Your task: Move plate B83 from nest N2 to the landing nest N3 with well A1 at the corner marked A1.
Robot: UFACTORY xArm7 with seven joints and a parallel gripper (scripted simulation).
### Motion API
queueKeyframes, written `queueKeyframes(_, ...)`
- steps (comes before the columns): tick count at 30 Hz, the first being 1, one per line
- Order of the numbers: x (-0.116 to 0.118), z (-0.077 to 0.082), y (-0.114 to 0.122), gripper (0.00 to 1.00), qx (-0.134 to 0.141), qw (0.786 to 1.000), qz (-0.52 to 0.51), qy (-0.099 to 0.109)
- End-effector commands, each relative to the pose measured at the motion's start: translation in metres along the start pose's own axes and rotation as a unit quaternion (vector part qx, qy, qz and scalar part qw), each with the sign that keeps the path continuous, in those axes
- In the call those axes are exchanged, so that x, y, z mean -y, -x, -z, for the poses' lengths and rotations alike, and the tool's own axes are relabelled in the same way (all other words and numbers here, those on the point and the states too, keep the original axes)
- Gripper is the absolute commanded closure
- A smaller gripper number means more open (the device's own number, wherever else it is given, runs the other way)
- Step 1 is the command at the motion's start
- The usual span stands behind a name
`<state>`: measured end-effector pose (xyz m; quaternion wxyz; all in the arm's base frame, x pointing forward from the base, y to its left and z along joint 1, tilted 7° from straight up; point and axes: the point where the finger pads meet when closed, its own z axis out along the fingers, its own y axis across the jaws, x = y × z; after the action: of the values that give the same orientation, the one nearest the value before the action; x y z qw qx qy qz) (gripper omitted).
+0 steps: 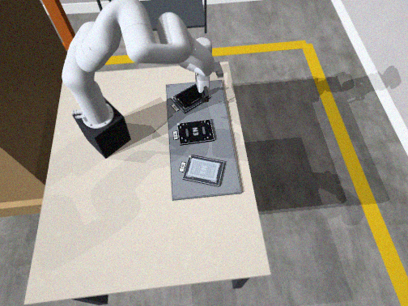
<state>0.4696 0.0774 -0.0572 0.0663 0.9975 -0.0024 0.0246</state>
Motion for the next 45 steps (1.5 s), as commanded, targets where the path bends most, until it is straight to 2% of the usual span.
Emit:
queueKeyframes(1, 0.020, 0.004, 0.008, 0.00, -0.003, 0.999, 0.037, -0.003)
queueKeyframes(9, 0.042, 0.007, 0.020, 0.00, -0.008, 0.993, 0.120, -0.008)
queueKeyframes(13, 0.052, 0.009, 0.026, 0.00, -0.008, 0.992, 0.126, -0.008)
queueKeyframes(20, 0.081, 0.013, 0.046, 0.00, -0.013, 0.977, 0.214, -0.013)
queueKeyframes(35, 0.082, 0.013, 0.047, 0.00, -0.013, 0.977, 0.214, -0.013)
queueKeyframes(45, 0.082, 0.000, 0.047, 0.00, -0.013, 0.977, 0.214, -0.013)
